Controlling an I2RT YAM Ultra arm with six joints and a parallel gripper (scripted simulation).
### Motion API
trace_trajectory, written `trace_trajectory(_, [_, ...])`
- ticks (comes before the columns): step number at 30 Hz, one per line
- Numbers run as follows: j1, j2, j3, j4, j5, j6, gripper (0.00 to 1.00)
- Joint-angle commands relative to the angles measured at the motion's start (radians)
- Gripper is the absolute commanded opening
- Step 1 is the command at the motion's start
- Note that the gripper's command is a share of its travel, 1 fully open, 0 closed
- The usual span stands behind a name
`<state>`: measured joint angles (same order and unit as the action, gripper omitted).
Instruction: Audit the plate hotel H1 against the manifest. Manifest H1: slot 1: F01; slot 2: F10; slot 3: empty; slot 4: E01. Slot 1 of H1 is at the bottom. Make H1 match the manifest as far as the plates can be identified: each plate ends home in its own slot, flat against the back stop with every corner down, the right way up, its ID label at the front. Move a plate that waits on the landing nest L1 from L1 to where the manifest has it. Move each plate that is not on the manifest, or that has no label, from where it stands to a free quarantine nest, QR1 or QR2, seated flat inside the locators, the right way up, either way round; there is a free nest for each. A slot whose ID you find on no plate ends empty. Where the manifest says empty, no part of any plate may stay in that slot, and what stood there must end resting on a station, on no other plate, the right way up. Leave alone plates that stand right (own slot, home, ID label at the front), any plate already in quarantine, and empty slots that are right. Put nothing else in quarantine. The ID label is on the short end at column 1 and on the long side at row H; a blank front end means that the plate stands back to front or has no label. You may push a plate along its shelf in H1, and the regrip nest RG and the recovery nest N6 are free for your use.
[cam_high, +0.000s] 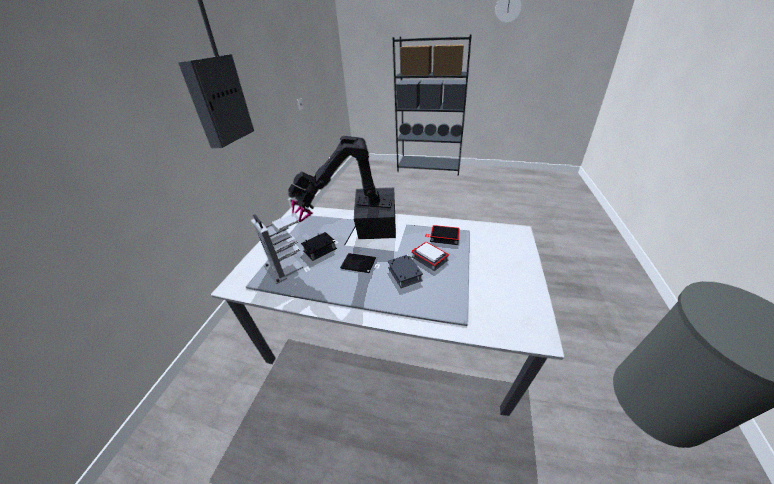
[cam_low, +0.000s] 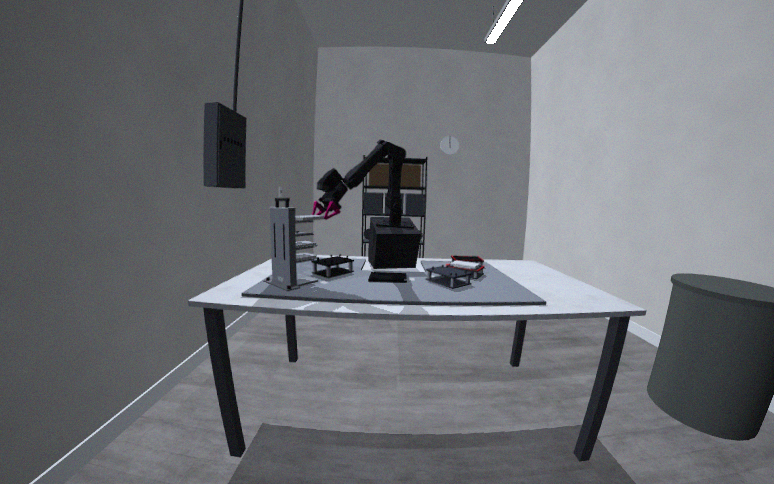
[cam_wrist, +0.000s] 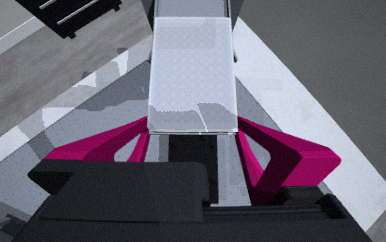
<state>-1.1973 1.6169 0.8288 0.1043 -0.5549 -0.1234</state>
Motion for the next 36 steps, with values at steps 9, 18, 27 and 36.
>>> trace_trajectory(9, [-0.001, -0.003, 0.003, 0.013, 0.001, 0.001, 0.86])
trace_trajectory(18, [0.003, 0.004, 0.008, 0.018, 0.004, 0.004, 0.86])
trace_trajectory(27, [0.011, 0.021, 0.019, 0.027, 0.01, 0.01, 0.86])
trace_trajectory(36, [0.021, 0.042, 0.033, 0.037, 0.018, 0.017, 0.86])
